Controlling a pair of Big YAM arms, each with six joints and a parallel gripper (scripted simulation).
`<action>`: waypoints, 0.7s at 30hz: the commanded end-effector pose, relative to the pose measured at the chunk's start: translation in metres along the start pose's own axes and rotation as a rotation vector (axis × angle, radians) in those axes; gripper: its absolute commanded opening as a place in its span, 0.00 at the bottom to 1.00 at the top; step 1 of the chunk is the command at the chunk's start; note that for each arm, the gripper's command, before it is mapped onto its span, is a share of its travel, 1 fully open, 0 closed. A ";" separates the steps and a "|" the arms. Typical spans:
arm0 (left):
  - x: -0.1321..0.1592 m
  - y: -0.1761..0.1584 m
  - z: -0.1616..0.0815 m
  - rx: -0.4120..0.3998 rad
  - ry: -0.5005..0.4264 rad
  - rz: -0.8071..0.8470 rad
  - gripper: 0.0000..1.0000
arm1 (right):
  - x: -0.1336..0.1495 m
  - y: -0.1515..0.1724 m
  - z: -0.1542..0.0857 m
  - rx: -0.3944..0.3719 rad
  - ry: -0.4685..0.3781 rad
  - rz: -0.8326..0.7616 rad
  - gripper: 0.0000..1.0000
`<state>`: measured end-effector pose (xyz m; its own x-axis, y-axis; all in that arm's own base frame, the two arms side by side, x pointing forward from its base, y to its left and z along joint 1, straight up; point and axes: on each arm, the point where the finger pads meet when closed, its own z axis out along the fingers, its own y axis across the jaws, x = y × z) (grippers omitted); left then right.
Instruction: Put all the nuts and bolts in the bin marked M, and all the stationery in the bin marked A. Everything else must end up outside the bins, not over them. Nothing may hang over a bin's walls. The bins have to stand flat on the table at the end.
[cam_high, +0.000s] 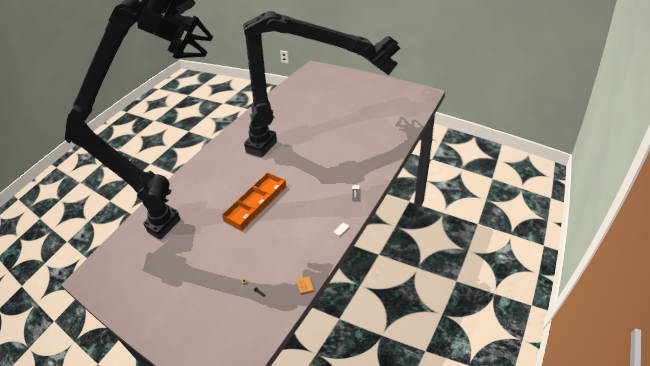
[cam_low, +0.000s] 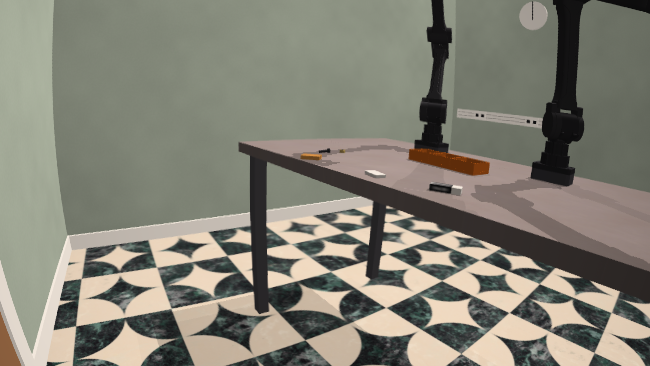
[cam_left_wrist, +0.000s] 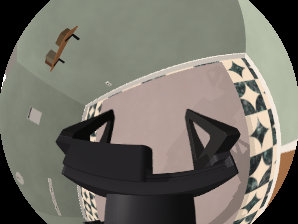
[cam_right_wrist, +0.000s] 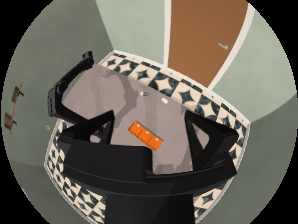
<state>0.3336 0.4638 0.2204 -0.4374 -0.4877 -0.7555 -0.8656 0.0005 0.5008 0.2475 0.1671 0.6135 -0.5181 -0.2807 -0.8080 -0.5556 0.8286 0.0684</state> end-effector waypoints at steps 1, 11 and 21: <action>-0.005 0.002 -0.002 0.001 -0.007 -0.010 1.00 | 0.009 -0.002 -0.011 0.012 0.011 -0.019 1.00; -0.005 0.002 -0.002 0.001 -0.007 -0.010 1.00 | 0.024 -0.006 -0.025 0.040 0.032 -0.025 1.00; -0.005 0.002 -0.002 0.001 -0.007 -0.010 1.00 | 0.035 -0.009 -0.034 0.060 0.048 -0.030 1.00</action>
<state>0.3336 0.4638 0.2204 -0.4374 -0.4877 -0.7555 -0.8656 0.0005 0.5008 0.2178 0.1378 0.6037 -0.5395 -0.3142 -0.7812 -0.5280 0.8490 0.0232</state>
